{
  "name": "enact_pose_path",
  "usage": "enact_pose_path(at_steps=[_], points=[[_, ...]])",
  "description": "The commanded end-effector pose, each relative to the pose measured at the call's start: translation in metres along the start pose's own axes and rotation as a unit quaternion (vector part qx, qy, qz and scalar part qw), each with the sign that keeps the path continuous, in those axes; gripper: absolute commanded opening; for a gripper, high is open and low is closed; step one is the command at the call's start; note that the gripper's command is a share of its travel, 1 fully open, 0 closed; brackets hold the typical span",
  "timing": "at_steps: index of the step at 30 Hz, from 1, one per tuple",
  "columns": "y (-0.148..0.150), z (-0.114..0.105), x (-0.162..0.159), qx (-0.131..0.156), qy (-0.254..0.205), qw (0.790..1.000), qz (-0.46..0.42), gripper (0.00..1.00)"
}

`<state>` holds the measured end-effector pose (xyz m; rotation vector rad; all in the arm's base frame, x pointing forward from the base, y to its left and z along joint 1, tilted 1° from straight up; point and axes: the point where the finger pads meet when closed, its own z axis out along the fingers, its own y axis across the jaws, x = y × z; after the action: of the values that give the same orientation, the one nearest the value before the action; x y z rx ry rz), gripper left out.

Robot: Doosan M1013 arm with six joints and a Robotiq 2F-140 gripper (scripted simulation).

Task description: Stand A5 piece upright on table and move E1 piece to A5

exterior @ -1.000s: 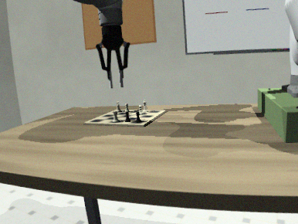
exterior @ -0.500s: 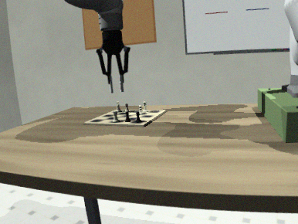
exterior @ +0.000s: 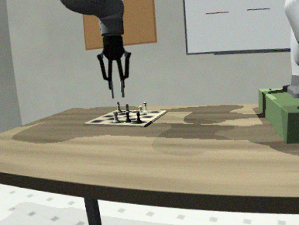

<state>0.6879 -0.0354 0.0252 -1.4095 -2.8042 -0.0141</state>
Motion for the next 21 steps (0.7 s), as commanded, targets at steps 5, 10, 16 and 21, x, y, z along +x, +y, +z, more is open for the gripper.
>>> enact_pose_path(at_steps=[5, 10, 16, 21], points=[[0.0001, 0.0060, 0.0001, 0.000, 0.000, 1.000, 0.000, 0.22], [0.0001, 0.0080, 0.0001, 0.000, 0.000, 1.000, 0.000, 0.22], [0.0001, 0.0088, 0.0001, 0.000, 0.000, 1.000, 0.000, 0.22], [0.0001, 0.0089, 0.0001, 0.000, 0.000, 1.000, 0.000, 0.22]])
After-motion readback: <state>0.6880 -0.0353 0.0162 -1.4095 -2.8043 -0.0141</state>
